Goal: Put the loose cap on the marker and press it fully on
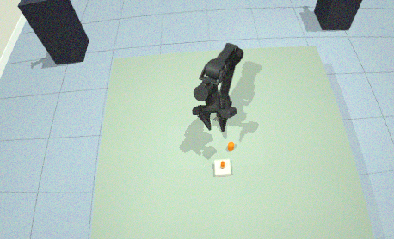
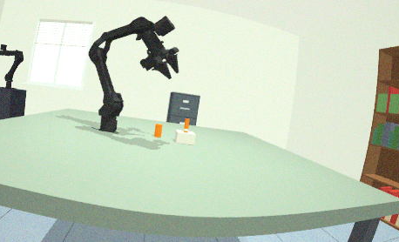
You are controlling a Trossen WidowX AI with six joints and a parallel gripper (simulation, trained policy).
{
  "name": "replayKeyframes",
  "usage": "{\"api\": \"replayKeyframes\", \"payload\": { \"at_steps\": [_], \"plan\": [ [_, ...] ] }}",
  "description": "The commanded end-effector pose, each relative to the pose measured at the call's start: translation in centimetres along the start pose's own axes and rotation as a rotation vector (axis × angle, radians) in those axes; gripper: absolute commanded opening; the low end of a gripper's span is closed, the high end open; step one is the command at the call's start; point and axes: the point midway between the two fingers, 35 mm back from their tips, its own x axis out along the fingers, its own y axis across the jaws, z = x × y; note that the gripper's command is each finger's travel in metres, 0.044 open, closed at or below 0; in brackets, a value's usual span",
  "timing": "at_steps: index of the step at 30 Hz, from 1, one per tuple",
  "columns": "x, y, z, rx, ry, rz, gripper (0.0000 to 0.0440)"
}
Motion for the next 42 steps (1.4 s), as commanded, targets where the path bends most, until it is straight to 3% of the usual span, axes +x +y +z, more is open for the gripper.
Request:
{"api": "replayKeyframes", "payload": {
  "at_steps": [1,42],
  "plan": [
    [0.5,0.1,0.2,-0.007,-0.031,0.01,0.0311],
    [7.1,1.3,2.8,-0.064,-0.402,0.155,0.031]
  ]
}}
